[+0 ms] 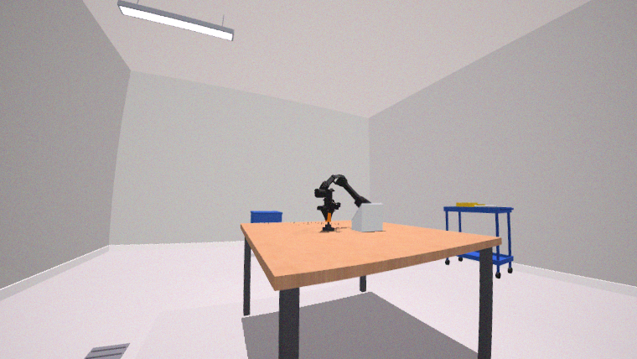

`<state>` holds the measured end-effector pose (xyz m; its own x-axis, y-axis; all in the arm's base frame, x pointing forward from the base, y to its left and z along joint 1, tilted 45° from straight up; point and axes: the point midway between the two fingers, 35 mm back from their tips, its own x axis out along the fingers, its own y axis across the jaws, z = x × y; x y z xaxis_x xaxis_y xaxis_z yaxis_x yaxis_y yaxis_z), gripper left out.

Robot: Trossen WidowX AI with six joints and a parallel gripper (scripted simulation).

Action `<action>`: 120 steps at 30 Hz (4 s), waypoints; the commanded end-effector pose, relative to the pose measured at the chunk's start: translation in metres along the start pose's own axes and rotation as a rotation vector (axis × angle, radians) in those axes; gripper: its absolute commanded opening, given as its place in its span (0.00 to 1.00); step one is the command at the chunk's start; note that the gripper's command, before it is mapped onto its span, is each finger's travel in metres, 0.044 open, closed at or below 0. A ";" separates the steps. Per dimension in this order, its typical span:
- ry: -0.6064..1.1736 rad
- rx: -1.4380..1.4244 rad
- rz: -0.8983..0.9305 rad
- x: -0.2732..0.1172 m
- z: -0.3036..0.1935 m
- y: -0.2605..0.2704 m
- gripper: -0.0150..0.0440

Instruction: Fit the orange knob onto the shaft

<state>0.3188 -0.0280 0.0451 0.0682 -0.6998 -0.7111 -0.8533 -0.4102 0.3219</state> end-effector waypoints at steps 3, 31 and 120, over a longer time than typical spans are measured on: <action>-0.001 -0.005 -0.004 -0.001 0.000 -0.001 0.25; -0.001 -0.005 -0.004 0.000 0.001 0.001 0.25; 0.000 -0.268 -0.004 -0.003 0.000 0.003 0.25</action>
<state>0.3151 -0.0287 0.0456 0.0670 -0.6999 -0.7111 -0.7151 -0.5307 0.4550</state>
